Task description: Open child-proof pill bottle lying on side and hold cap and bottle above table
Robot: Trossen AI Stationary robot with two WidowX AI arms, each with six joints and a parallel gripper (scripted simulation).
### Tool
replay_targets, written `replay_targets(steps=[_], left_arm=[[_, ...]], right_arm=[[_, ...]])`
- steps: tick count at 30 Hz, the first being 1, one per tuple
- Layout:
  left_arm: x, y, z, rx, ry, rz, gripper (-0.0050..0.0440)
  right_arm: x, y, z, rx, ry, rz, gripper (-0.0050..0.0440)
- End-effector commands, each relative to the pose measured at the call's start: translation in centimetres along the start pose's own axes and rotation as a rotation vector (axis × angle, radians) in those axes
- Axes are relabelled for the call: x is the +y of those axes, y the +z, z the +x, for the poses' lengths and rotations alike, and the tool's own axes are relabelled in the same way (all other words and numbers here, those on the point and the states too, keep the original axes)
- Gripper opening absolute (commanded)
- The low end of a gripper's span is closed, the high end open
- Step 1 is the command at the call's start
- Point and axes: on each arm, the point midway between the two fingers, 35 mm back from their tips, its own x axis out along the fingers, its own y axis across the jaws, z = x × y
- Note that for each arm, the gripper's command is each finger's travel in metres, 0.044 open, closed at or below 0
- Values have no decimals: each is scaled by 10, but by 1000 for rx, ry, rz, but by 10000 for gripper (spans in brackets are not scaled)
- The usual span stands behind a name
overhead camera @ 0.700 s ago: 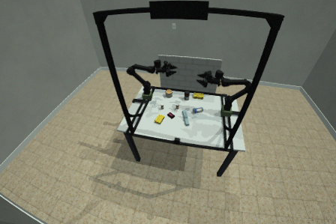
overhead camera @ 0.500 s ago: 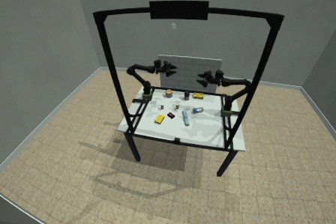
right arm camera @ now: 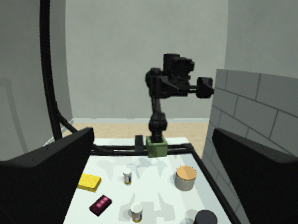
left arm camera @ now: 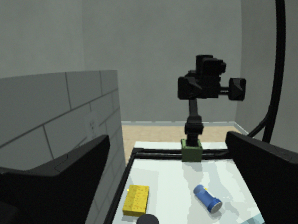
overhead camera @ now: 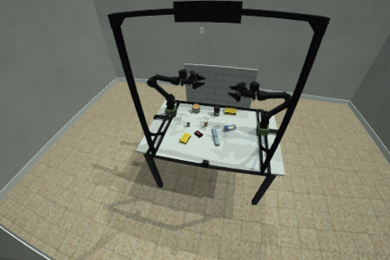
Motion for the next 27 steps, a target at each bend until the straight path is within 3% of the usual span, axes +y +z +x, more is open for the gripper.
replay_targets(steps=[1,6,11,13,17,27], left_arm=[[0,0,0,0,0,0,440],[0,0,0,0,0,0,440],[0,0,0,0,0,0,440],[0,0,0,0,0,0,440],[0,0,0,0,0,0,440],[0,0,0,0,0,0,440]], right_arm=[[1,-6,3,29,2,-8,440],[4,-42,18,193,19,-51,440],[11,-109,33,492,70,-134,440],[11,-109,33,492,70,-134,440],[17,-167,31,753,134,-203,440],[23,-254,-4,1235,286,-321,440]])
